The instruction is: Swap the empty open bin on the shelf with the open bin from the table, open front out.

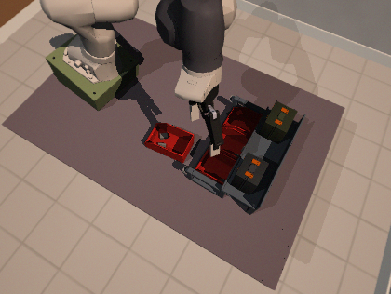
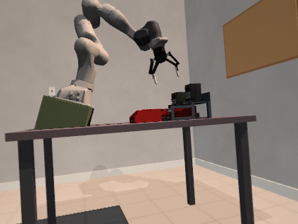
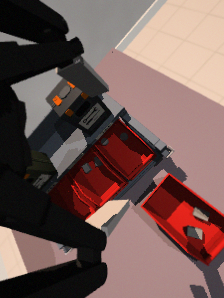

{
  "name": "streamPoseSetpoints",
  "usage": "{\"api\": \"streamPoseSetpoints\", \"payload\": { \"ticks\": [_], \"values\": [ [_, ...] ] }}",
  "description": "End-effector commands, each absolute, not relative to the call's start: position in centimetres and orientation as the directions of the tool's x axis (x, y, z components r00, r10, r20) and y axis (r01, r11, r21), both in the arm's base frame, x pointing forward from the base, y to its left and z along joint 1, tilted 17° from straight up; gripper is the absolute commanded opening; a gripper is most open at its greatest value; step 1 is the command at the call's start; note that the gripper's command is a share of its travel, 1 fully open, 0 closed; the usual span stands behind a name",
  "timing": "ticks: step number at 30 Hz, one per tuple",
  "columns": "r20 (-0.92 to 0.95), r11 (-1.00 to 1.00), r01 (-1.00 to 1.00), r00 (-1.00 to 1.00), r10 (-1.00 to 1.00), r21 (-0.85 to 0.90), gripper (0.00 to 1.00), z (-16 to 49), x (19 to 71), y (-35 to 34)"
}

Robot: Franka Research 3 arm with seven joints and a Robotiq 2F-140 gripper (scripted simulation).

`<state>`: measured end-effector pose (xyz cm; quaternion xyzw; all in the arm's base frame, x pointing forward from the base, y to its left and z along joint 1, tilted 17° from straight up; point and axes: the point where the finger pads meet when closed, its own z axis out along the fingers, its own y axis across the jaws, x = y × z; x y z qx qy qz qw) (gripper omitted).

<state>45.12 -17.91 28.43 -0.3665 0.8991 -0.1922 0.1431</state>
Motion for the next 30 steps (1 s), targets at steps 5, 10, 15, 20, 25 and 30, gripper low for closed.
{"api": "streamPoseSetpoints", "payload": {
  "ticks": [5, 10, 15, 20, 25, 30],
  "values": [
    [-0.13, 0.674, -0.583, -0.705, -0.697, -0.453, 1.0, 28.6, 45.2, -17.9],
    [-0.166, 0.71, -0.544, -0.729, -0.664, -0.448, 1.0, 28.2, 45.3, -17.1],
    [-0.166, 0.71, -0.544, -0.729, -0.664, -0.448, 1.0, 28.2, 45.3, -17.1],
    [-0.166, 0.71, -0.544, -0.729, -0.664, -0.448, 1.0, 28.2, 45.3, -17.1],
    [-0.166, 0.71, -0.544, -0.729, -0.664, -0.448, 1.0, 28.2, 45.3, -17.1],
    [-0.201, 0.742, -0.505, -0.751, -0.629, -0.441, 1.0, 27.9, 45.5, -16.3]
  ]
}}
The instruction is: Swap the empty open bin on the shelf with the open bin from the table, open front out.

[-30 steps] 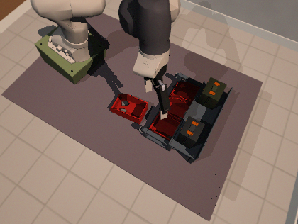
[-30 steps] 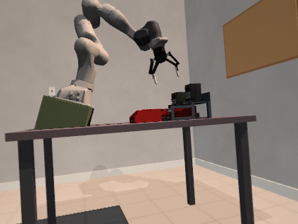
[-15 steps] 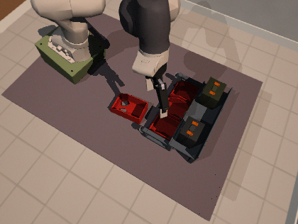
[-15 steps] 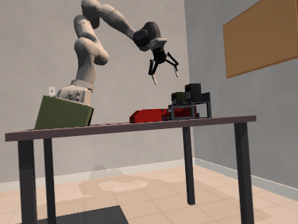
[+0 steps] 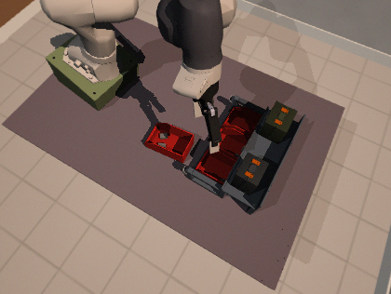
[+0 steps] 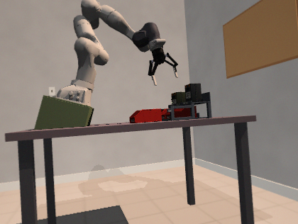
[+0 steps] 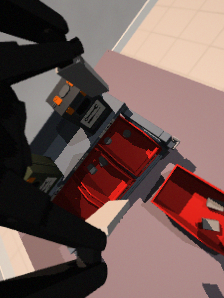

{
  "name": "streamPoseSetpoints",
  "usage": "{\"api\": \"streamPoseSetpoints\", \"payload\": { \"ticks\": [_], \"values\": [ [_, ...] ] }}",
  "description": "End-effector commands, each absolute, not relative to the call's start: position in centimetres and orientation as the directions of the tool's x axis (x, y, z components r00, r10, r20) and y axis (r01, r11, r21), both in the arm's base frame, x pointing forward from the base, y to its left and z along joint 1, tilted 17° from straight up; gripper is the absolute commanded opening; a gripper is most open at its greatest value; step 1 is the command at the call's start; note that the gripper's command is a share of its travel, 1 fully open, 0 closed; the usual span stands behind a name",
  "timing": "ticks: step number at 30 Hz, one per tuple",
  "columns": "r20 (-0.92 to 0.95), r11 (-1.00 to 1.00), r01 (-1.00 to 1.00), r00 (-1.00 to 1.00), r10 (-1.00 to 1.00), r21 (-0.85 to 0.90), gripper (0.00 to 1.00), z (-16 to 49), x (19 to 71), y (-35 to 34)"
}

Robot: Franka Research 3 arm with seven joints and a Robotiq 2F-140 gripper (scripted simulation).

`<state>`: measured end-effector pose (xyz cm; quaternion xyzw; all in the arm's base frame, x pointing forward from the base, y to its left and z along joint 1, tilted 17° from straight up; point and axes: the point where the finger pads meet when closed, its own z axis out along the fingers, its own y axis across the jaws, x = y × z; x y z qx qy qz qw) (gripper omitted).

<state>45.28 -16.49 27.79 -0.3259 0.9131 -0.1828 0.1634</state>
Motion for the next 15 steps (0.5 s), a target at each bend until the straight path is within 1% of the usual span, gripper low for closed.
{"api": "streamPoseSetpoints", "payload": {
  "ticks": [1, 12, 13, 15],
  "values": [
    [-0.201, 0.742, -0.505, -0.751, -0.629, -0.441, 1.0, 27.92, 45.47, -16.32],
    [-0.201, 0.742, -0.505, -0.751, -0.629, -0.441, 1.0, 27.92, 45.47, -16.32],
    [-0.235, 0.773, -0.465, -0.769, -0.594, -0.432, 1.0, 27.62, 45.59, -15.53],
    [-0.235, 0.773, -0.465, -0.769, -0.594, -0.432, 1.0, 27.62, 45.59, -15.53]
  ]
}}
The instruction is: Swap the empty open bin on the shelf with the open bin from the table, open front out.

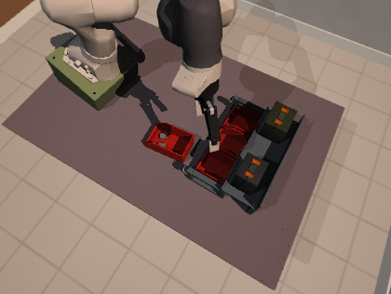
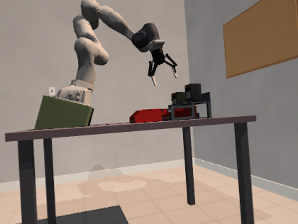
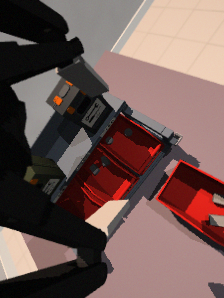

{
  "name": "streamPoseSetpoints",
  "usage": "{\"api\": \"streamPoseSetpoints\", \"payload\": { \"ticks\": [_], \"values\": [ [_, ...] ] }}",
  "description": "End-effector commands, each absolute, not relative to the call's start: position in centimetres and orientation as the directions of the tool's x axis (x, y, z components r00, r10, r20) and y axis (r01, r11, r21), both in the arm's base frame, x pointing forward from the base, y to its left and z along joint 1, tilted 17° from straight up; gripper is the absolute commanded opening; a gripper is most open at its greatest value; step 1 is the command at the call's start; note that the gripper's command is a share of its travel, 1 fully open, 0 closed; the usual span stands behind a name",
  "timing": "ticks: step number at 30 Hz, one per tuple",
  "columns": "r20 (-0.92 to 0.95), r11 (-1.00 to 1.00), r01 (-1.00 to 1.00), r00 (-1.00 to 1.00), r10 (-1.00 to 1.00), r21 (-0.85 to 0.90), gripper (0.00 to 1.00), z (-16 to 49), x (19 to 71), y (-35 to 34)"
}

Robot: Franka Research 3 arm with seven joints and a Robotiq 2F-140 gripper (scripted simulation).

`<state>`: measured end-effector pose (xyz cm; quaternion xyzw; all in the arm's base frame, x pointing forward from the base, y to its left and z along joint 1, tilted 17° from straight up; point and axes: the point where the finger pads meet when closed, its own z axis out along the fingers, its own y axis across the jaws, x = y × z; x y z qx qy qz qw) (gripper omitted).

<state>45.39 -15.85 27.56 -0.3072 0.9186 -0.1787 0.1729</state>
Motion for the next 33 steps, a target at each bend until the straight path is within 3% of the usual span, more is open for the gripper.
{"api": "streamPoseSetpoints", "payload": {
  "ticks": [1, 33],
  "values": [
    [-0.235, 0.773, -0.465, -0.769, -0.594, -0.432, 1.0, 27.6, 45.6, -15.5],
    [-0.299, 0.827, -0.385, -0.8, -0.521, -0.41, 1.0, 27.0, 45.8, -14.0]
  ]
}}
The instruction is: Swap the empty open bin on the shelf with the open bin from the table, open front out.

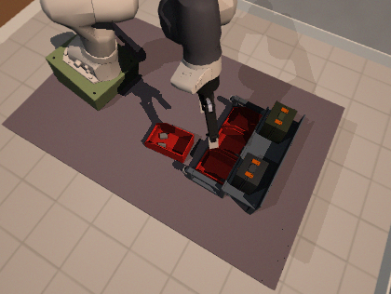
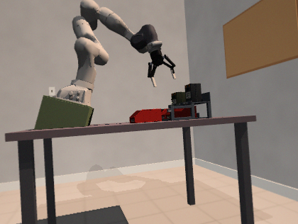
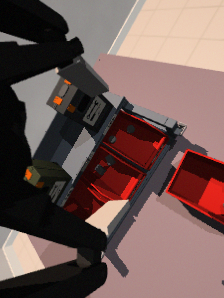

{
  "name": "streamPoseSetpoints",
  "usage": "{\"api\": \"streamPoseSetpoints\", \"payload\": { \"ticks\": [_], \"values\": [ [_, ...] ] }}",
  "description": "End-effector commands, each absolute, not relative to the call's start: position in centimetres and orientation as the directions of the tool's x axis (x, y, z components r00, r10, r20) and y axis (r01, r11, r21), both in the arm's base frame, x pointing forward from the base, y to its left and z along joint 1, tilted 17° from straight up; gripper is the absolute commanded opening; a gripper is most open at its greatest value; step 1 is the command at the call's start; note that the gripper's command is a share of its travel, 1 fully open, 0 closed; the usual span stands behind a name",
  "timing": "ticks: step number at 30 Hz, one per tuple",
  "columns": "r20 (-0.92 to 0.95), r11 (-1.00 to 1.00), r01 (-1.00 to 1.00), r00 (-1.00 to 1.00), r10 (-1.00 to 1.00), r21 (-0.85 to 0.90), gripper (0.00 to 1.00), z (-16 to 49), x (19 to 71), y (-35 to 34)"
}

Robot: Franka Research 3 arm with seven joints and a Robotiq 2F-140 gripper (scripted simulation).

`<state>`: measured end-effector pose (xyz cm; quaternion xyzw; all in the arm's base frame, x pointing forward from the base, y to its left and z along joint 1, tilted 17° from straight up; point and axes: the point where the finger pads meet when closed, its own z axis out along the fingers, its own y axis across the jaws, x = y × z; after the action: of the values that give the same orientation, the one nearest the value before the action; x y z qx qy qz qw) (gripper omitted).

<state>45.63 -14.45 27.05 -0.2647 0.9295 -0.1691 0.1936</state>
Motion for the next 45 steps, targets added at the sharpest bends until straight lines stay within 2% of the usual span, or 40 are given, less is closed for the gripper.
{"api": "streamPoseSetpoints", "payload": {
  "ticks": [1, 45],
  "values": [
    [-0.299, 0.827, -0.385, -0.8, -0.521, -0.41, 1.0, 27.0, 45.8, -14.0],
    [-0.383, 0.889, -0.271, -0.827, -0.412, -0.37, 1.0, 26.2, 46.2, -11.9]
  ]
}}
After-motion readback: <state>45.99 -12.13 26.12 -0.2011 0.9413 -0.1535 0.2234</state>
